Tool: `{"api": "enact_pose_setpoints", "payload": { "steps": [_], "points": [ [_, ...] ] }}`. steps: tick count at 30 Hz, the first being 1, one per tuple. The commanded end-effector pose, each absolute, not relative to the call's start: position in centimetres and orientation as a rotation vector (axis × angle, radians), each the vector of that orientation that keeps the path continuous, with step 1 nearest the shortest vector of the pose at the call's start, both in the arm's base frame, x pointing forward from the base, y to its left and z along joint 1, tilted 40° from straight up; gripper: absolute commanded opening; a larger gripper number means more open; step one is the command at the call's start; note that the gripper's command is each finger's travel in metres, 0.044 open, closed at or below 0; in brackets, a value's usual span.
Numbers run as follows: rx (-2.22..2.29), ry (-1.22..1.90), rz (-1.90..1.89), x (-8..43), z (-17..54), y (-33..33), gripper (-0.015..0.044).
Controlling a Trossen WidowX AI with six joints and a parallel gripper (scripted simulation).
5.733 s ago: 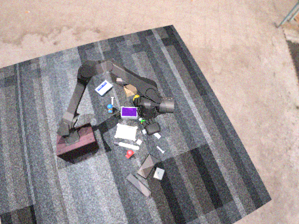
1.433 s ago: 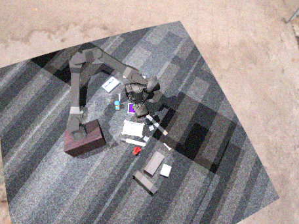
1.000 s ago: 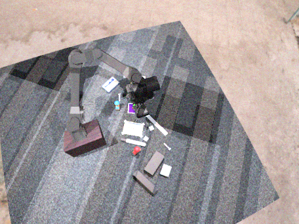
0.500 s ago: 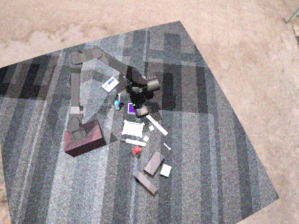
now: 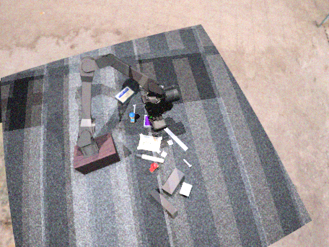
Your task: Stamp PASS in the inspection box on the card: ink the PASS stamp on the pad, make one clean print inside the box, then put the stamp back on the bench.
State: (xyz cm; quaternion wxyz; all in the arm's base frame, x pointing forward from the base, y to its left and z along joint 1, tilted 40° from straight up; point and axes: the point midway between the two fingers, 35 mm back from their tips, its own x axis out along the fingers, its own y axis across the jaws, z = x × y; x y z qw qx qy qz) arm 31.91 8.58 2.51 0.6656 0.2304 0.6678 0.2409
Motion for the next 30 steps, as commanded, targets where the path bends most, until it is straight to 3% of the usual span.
{"api": "enact_pose_setpoints", "payload": {
  "steps": [1,30],
  "points": [
    [0.523,1.508,0.549,31.86,2.40,8.81,0.0000],
    [0.523,1.508,0.549,31.86,2.70,8.55,0.0000]
  ]
}}
